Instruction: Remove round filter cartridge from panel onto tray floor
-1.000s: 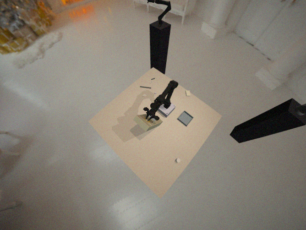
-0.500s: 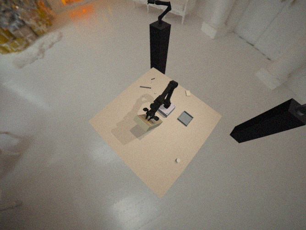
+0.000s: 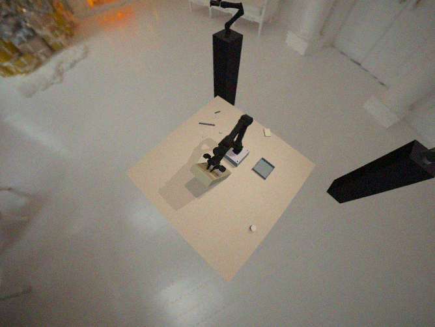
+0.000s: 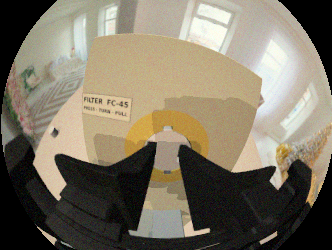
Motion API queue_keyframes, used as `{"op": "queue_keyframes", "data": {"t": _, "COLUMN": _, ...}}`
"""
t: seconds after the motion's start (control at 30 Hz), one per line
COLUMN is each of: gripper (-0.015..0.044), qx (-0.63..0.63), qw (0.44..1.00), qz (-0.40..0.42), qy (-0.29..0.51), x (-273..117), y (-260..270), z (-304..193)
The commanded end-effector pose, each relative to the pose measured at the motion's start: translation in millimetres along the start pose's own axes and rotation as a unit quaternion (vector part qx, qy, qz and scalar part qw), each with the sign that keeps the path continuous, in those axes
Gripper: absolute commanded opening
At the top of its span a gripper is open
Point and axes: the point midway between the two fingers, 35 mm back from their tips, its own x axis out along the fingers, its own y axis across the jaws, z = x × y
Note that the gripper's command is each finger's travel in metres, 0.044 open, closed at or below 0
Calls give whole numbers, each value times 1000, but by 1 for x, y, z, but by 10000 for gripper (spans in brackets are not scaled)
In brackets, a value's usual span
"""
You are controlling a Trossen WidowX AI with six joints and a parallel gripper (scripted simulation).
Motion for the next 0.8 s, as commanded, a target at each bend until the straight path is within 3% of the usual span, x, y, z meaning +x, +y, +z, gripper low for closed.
{"op": "queue_keyframes", "data": {"t": 0.0, "gripper": 115, "qx": -3, "qw": 1000, "qz": 3, "qy": 2, "x": 5, "y": 1, "z": -1}}
{"op": "queue_keyframes", "data": {"t": 0.37, "gripper": 55, "qx": 0, "qw": 1000, "qz": 0, "qy": 0, "x": 1, "y": 0, "z": 0}}
{"op": "queue_keyframes", "data": {"t": 0.43, "gripper": 2, "qx": 0, "qw": 1000, "qz": 0, "qy": 0, "x": 1, "y": 0, "z": 0}}
{"op": "queue_keyframes", "data": {"t": 0.77, "gripper": 0, "qx": -118, "qw": 993, "qz": 2, "qy": 1, "x": 5, "y": 1, "z": -1}}
